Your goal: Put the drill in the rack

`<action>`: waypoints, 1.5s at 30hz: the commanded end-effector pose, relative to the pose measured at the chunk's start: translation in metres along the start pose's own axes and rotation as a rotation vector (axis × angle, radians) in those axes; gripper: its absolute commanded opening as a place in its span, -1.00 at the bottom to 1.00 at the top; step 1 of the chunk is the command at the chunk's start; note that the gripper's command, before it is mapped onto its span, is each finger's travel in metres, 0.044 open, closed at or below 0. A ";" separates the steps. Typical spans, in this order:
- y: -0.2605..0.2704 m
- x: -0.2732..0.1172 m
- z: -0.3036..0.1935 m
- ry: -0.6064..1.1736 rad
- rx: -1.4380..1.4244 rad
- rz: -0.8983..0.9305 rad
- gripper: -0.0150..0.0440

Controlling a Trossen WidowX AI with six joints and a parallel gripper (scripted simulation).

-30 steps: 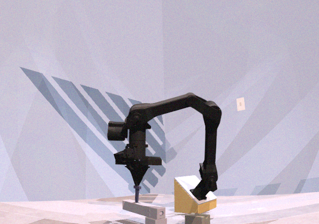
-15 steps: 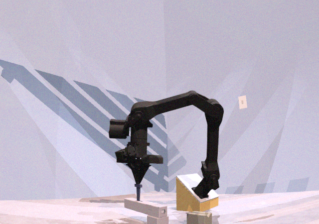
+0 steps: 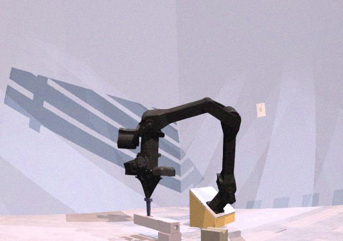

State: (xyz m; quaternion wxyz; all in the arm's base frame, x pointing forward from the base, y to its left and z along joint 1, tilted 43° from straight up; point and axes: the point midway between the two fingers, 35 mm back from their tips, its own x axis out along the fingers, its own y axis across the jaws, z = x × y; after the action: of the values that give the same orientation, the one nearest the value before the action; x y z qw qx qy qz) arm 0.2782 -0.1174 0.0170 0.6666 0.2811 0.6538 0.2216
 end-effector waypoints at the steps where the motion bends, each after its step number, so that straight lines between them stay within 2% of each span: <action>1: -0.001 0.015 -0.009 0.040 0.013 0.010 -0.49; 45: 0.000 0.030 -0.012 0.040 0.013 0.011 -0.49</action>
State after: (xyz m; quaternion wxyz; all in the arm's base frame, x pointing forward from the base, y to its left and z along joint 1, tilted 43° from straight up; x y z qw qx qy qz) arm 0.2762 -0.1135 0.0121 0.6744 0.2809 0.6483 0.2143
